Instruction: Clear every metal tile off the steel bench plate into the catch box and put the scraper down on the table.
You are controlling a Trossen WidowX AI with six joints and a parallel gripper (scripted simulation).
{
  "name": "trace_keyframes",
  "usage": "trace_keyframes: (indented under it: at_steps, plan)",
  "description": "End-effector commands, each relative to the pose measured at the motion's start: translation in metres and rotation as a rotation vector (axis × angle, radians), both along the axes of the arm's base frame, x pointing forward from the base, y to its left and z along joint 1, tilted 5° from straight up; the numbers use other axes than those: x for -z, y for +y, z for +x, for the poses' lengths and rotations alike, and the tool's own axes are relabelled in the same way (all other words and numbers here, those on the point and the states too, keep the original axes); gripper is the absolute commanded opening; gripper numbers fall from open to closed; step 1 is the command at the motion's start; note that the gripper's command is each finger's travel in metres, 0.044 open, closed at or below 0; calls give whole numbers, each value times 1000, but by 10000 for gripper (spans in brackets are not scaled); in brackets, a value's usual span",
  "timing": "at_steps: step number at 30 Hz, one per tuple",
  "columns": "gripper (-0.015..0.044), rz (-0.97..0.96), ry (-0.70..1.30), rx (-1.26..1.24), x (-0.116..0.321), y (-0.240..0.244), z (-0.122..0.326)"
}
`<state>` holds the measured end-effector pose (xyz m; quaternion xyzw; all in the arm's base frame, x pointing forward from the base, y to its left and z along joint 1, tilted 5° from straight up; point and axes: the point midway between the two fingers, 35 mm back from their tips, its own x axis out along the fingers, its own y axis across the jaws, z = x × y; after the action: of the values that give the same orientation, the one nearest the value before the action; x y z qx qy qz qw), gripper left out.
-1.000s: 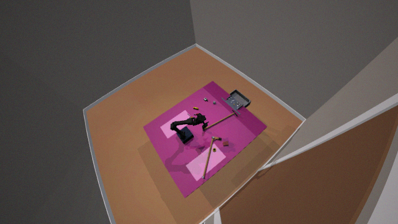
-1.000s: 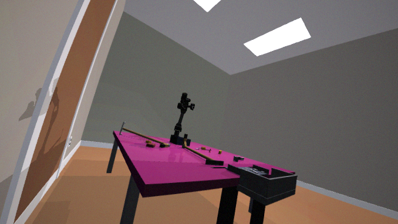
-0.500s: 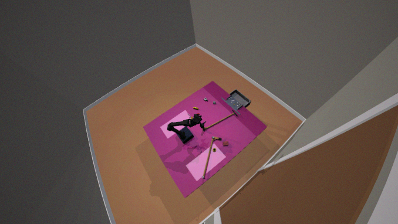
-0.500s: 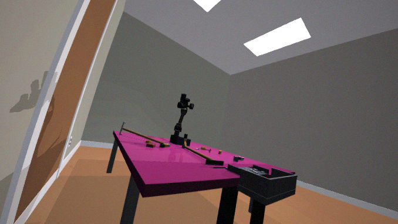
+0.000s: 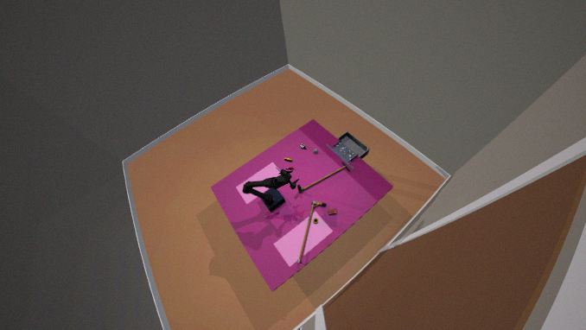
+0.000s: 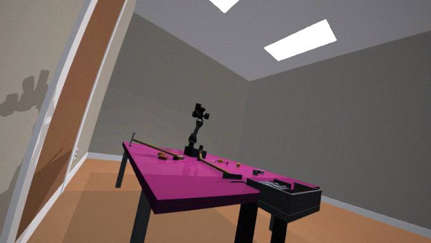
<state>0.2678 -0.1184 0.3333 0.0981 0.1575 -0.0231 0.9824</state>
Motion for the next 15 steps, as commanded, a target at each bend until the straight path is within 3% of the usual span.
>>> trace_keyframes:
  at_steps: [1, 15]
  plan:
    - [440, -21, -26, -14, 1, 7, -8]
    - [440, -100, -117, -45, 2, 28, -34]
